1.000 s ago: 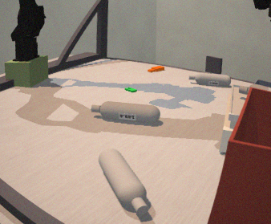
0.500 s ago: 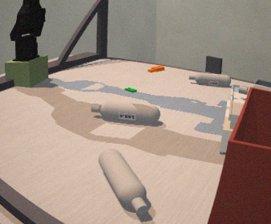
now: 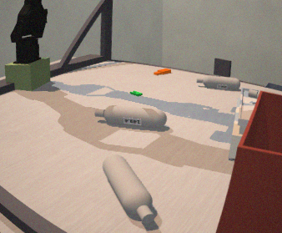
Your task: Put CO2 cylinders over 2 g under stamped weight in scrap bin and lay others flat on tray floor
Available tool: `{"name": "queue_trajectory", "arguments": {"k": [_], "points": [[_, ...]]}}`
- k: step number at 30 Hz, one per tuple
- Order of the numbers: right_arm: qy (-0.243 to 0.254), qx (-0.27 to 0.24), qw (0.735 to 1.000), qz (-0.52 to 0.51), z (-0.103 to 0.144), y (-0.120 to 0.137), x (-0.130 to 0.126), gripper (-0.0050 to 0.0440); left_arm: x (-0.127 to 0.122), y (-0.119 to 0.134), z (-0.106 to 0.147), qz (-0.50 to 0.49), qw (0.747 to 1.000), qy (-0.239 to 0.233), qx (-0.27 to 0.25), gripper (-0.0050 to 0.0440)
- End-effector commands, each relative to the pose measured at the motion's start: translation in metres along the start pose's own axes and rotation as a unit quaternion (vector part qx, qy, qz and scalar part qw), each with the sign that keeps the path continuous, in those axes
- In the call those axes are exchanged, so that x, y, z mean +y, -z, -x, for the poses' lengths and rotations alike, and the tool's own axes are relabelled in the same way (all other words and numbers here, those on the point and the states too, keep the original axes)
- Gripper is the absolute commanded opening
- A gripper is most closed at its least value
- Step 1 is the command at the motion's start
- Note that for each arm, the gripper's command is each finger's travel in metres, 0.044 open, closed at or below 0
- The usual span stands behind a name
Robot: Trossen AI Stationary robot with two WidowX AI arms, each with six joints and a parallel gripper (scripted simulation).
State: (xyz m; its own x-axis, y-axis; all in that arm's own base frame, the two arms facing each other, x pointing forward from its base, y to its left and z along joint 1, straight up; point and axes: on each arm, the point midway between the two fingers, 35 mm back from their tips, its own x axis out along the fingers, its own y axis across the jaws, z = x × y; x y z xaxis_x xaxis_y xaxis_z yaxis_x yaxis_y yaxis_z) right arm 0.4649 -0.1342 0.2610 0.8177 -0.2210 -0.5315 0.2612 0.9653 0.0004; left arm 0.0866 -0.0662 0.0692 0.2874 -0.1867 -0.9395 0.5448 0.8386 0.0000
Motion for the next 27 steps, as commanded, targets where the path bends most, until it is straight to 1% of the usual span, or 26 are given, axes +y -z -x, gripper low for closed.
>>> {"name": "queue_trajectory", "arguments": {"k": [1,11,13,14,16,19,23,25,27], "points": [[0.000,-0.014,1.000,0.001,0.007,-0.010,-0.001,0.0440,0.000,0.000,0.001,0.001,1.000,-0.001,-0.003,0.0440],[0.000,-0.014,1.000,0.001,0.007,-0.010,-0.001,0.0440,-0.001,-0.002,0.003,0.001,1.000,0.001,-0.005,0.0440],[0.000,-0.014,1.000,0.001,0.007,-0.010,-0.001,0.0440,0.000,-0.002,0.003,0.003,1.000,-0.001,-0.004,0.0392],[0.000,-0.016,1.000,0.001,0.010,-0.011,-0.001,0.0440,0.000,-0.006,0.006,0.006,1.000,-0.001,-0.008,0.0368],[0.000,-0.013,1.000,0.001,0.014,-0.006,-0.002,0.0440,0.000,-0.009,0.006,0.008,1.000,-0.002,-0.004,0.0320],[0.001,-0.012,1.000,0.001,0.027,0.000,-0.003,0.0440,0.002,-0.017,0.008,0.018,1.000,-0.007,0.007,0.0254],[0.003,-0.011,1.000,-0.001,0.054,0.016,-0.006,0.0440,0.007,-0.034,0.009,0.040,0.999,-0.015,0.030,0.0254],[0.003,-0.011,1.000,-0.001,0.054,0.016,-0.006,0.0440,0.007,-0.034,0.009,0.040,0.999,-0.015,0.030,0.0254],[0.005,-0.011,1.000,-0.002,0.069,0.028,-0.007,0.0440,0.012,-0.046,0.007,0.055,0.997,-0.021,0.045,0.0254]]}}
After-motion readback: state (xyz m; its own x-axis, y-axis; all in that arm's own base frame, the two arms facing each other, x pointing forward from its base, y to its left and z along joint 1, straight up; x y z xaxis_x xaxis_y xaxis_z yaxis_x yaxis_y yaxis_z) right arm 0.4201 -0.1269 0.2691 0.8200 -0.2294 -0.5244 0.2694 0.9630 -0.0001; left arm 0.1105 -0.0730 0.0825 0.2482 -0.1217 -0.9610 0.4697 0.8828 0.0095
